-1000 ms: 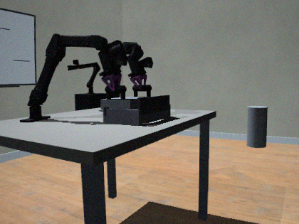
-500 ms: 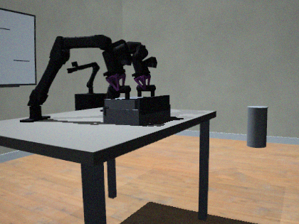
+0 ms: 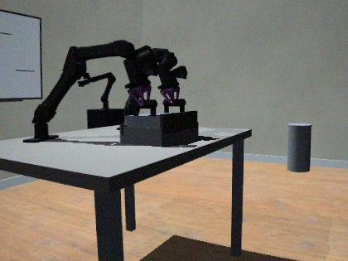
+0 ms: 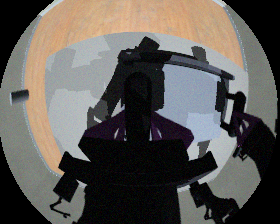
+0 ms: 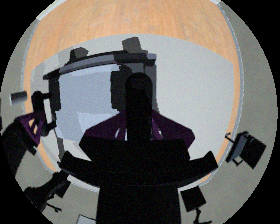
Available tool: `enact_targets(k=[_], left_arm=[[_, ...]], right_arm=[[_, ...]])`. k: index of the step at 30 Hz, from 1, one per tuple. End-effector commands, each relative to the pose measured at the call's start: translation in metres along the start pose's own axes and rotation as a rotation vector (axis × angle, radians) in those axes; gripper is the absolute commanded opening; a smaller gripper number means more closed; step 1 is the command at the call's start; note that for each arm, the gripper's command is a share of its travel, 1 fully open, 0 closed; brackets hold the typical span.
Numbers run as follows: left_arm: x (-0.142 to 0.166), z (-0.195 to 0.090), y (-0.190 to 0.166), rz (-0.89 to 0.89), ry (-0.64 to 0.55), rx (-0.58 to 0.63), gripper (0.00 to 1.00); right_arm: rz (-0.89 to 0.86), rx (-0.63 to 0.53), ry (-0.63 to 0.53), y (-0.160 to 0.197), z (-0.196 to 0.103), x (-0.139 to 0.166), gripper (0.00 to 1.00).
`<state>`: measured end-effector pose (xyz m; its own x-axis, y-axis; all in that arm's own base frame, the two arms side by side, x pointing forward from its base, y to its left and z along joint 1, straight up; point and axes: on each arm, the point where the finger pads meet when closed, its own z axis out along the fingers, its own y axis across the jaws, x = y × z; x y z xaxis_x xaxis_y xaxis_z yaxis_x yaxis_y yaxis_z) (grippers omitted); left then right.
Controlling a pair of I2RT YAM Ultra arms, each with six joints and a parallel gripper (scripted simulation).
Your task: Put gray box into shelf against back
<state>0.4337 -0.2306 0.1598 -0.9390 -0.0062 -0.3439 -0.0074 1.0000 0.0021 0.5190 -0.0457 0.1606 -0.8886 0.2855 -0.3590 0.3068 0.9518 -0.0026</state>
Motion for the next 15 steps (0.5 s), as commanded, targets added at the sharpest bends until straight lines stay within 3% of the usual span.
enact_targets(k=[1, 7, 9, 13, 15], left_arm=[[-0.039, -0.037, 0.005, -0.035, -0.140, 0.028, 0.15], [-0.047, -0.046, 0.004, -0.045, -0.172, 0.045, 0.15], [-0.047, -0.032, 0.003, -0.039, -0.150, 0.034, 0.15], [-0.050, -0.051, 0.000, -0.057, -0.185, 0.059, 0.15], [-0.049, -0.050, -0.002, -0.053, -0.184, 0.060, 0.15]], right_arm=[[0.000, -0.006, -0.126, -0.004, -0.036, -0.034, 0.15], [0.006, -0.014, -0.168, -0.003, -0.043, -0.044, 0.15], [0.010, -0.004, -0.149, -0.008, -0.036, -0.043, 0.15], [0.009, -0.022, -0.215, -0.003, -0.061, -0.052, 0.15], [0.009, -0.015, -0.192, -0.004, -0.049, -0.050, 0.15]])
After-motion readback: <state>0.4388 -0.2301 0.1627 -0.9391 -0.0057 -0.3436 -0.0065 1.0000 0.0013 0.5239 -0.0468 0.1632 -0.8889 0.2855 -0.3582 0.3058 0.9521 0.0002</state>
